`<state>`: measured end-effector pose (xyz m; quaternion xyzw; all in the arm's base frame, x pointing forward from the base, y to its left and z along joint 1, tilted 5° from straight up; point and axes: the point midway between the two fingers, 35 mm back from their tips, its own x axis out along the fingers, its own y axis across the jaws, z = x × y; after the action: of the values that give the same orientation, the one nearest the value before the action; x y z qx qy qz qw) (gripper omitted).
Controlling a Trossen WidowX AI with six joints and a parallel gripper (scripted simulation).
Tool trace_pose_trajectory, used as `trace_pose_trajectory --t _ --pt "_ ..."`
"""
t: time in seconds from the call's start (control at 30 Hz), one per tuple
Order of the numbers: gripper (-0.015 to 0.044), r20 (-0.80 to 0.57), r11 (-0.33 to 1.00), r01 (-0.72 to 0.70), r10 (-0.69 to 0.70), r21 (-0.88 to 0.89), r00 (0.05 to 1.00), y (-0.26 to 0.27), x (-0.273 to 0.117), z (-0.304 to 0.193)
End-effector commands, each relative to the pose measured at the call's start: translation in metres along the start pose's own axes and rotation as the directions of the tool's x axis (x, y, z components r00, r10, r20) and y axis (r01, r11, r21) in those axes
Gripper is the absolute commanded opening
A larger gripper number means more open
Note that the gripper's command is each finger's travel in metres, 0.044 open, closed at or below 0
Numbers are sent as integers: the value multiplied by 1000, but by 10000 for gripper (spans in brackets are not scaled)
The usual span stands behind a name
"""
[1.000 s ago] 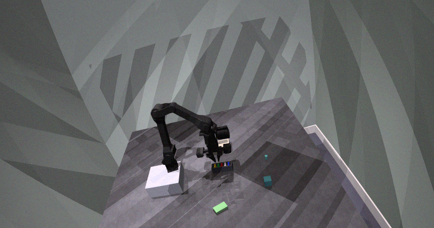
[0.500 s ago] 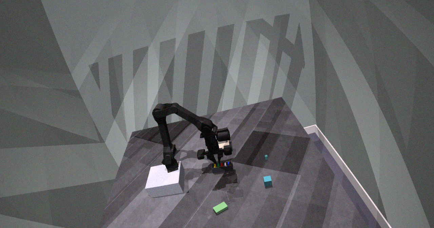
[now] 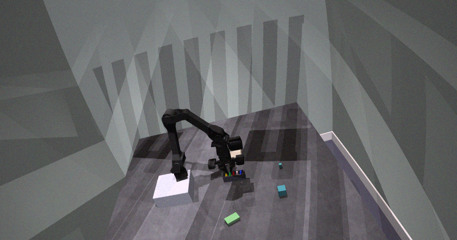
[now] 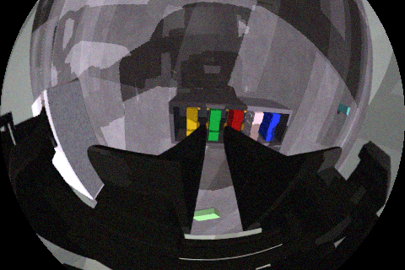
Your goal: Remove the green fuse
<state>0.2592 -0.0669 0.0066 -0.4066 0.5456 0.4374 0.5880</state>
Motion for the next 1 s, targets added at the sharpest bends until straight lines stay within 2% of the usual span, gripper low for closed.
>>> trace_pose_trajectory --t 0.0,0.77,0.97 --pt "74 5 1000 0 0 4 1000 0 1 1" --pt "74 5 1000 0 0 4 1000 0 11 1" --pt "34 0 1000 1 -1 0 1000 0 10 0"
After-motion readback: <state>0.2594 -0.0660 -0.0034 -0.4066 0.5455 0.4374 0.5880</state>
